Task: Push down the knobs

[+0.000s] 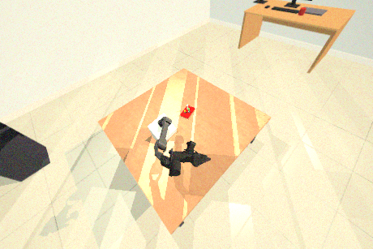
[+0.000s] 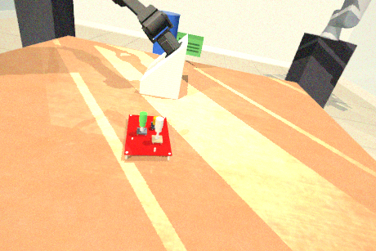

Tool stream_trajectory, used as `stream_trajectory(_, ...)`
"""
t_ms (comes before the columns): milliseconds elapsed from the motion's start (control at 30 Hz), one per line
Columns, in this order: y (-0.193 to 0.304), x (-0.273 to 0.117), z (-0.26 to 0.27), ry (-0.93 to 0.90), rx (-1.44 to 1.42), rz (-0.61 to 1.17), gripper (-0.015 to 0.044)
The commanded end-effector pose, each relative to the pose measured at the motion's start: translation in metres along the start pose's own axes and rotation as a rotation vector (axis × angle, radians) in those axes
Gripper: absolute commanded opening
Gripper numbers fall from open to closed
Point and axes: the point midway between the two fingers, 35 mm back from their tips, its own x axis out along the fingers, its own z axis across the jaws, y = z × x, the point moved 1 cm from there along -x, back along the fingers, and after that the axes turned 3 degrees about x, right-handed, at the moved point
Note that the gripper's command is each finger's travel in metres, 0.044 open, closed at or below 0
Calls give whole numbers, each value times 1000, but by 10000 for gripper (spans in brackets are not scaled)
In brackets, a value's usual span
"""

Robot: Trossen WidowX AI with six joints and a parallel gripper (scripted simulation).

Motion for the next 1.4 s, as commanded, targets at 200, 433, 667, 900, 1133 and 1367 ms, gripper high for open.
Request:
stream_trajectory(200, -53, 26, 4, -55, -98, -55, 216)
stream_trajectory(433, -122, 54, 22, -127, -178, -130, 33)
stream_trajectory(667, -198, 82, 53, -204, -274, -252, 0)
stream_trajectory(900, -268, 105, 103, -335, -412, -310, 0)
stream_trajectory(1133, -318, 119, 159, -465, -518, -350, 0)
stream_trajectory(1367, -361, 125, 224, -604, -646, -403, 0)
